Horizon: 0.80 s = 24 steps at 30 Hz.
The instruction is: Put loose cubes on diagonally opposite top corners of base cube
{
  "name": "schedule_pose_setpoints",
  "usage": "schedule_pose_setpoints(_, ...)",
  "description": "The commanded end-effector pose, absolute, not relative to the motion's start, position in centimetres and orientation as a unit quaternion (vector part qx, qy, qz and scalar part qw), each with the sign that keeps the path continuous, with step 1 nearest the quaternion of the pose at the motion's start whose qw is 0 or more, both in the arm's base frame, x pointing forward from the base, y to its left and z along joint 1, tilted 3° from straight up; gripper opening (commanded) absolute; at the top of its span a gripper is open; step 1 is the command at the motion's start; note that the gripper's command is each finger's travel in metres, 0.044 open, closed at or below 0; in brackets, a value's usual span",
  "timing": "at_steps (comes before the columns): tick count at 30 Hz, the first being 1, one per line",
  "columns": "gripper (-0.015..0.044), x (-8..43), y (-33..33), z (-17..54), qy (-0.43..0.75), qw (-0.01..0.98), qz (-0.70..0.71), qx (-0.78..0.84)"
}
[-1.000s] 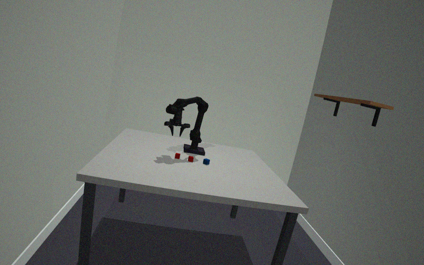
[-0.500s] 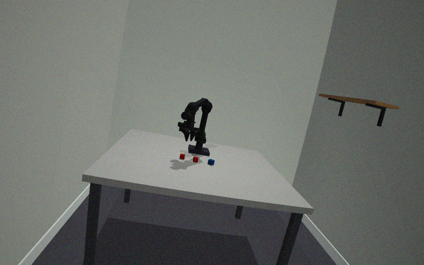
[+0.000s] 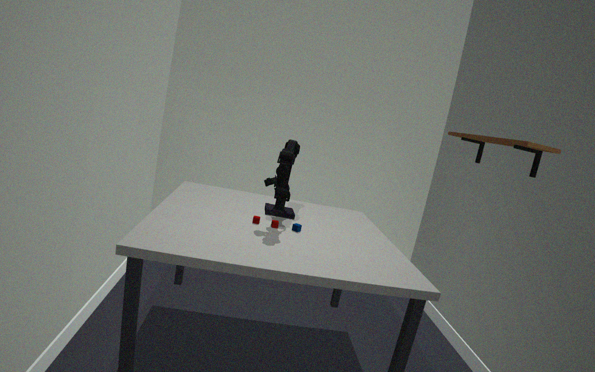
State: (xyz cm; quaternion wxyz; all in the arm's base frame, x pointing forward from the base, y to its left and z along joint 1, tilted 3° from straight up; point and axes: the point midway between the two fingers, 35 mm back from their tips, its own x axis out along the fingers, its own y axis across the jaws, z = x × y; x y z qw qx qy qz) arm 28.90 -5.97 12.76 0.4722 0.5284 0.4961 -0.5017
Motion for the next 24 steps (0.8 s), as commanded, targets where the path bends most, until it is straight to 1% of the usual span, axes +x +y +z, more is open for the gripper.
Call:
schedule_pose_setpoints(1, 0.0265, 29.2, -5.5, 12.7, 0.510, 0.490, -0.493, 0.507)
schedule_pose_setpoints(5, 0.0265, 29.2, -5.5, 12.2, 0.510, 0.490, -0.493, 0.507)
schedule_pose_setpoints(13, 0.0265, 29.2, -5.3, 6.6, 0.510, 0.490, -0.493, 0.507)
schedule_pose_setpoints(24, 0.0265, 29.1, -5.2, 5.0, 0.510, 0.490, -0.493, 0.507)
